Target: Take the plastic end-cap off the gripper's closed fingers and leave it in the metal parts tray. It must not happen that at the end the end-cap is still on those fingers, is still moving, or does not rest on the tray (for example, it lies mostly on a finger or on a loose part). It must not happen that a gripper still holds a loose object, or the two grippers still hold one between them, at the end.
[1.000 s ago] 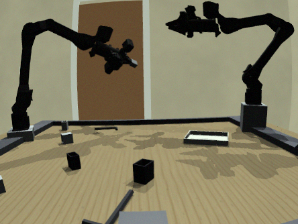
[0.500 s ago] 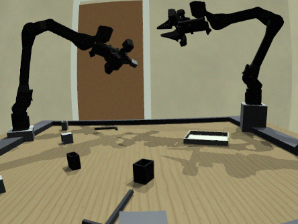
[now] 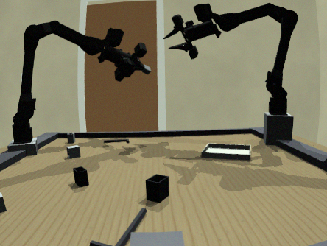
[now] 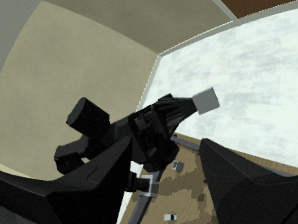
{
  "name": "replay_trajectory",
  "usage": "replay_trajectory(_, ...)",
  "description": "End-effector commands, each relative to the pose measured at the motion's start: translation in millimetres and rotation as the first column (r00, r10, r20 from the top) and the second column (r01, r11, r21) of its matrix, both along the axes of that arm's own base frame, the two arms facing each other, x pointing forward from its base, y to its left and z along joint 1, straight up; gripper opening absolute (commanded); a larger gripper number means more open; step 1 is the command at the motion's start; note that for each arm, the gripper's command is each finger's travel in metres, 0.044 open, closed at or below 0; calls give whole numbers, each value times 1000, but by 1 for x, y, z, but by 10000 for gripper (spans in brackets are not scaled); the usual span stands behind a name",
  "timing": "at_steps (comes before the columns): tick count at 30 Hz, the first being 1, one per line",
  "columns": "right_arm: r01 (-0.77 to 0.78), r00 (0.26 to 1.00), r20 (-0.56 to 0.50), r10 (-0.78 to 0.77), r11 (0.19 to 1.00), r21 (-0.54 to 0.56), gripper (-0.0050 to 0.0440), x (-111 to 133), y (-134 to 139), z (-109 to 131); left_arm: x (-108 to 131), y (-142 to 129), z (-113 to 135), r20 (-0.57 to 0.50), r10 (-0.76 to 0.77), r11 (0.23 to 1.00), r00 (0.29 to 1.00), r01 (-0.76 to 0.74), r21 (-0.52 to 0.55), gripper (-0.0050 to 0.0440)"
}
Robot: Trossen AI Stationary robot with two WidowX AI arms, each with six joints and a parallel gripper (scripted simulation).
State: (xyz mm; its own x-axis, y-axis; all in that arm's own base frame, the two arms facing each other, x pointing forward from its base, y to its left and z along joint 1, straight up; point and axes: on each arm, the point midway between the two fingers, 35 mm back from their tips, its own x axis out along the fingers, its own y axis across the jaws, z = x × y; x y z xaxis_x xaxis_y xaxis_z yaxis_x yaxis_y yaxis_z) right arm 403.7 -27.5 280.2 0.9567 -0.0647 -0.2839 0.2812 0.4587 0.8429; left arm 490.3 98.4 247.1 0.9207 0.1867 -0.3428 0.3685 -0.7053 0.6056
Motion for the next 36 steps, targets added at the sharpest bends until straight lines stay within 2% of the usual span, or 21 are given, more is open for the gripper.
replay_trajectory(1, 63, 998, -9, -62, 988, 139, 215, 12, -7, 5, -1, 0, 14, 29, 4, 1000, 1000, -4, 4, 0)
replay_trajectory(6, 145, 989, -68, -130, 939, 313, 215, 26, -14, -7, -1, 0, 14, 29, 4, 1000, 1000, -4, 4, 0)
replay_trajectory(11, 236, 971, -135, -196, 852, 467, 215, 40, -21, -20, -1, 0, 14, 29, 4, 1000, 1000, -4, 4, 0)
replay_trajectory(13, 236, 971, -135, -196, 852, 467, 215, 40, -21, -20, -1, 0, 14, 29, 4, 1000, 1000, -4, 4, 0)
replay_trajectory(21, 389, 921, -260, -290, 643, 660, 215, 61, -33, -44, -1, 0, 14, 29, 4, 1000, 1000, -4, 4, 0)
replay_trajectory(27, 483, 871, -352, -343, 459, 746, 215, 73, -41, -61, -1, 0, 14, 29, 4, 1000, 1000, -4, 4, 0)
replay_trajectory(32, 491, 865, -362, -346, 443, 750, 215, 73, -41, -64, -1, 0, 14, 29, 4, 1000, 1000, -4, 4, 0)
replay_trajectory(36, 472, 878, -341, -337, 482, 738, 215, 73, -40, -59, -1, 0, 14, 29, 4, 1000, 1000, -4, 4, 0)
